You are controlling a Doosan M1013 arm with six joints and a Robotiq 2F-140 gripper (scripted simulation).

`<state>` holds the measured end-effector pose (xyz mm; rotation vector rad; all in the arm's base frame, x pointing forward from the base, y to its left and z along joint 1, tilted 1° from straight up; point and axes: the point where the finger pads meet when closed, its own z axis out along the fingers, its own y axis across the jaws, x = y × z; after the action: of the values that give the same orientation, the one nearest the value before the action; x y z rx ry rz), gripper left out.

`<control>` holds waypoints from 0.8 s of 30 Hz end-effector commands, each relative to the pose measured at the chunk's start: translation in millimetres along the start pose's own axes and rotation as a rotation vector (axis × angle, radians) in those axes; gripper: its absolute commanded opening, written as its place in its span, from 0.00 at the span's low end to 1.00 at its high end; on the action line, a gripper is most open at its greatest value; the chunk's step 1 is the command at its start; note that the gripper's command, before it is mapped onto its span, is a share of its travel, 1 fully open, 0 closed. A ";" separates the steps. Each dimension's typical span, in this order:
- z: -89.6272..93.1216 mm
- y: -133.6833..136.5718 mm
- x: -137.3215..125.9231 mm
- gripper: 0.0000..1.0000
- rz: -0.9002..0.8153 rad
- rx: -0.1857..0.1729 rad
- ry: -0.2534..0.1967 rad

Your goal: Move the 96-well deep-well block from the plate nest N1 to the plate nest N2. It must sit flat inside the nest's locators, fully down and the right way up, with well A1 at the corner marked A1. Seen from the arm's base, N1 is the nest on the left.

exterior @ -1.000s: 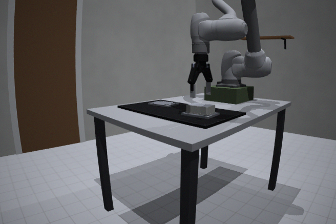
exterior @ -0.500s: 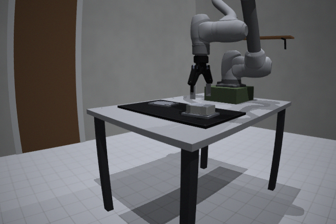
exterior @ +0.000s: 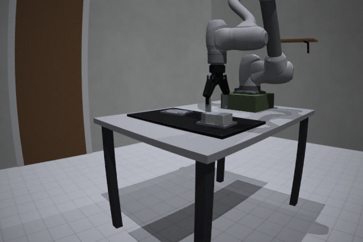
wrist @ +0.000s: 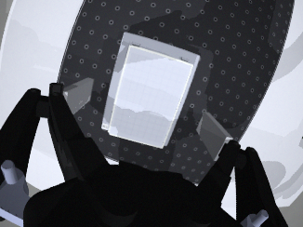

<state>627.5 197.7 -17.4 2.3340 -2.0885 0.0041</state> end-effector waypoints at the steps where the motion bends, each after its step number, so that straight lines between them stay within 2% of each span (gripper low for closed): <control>1: 4.3 0.0 -0.1 1.00 0.000 0.000 0.000; 24: 36.0 0.0 -0.1 1.00 0.000 0.000 0.000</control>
<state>627.4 197.4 -50.8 2.3340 -2.0885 0.0040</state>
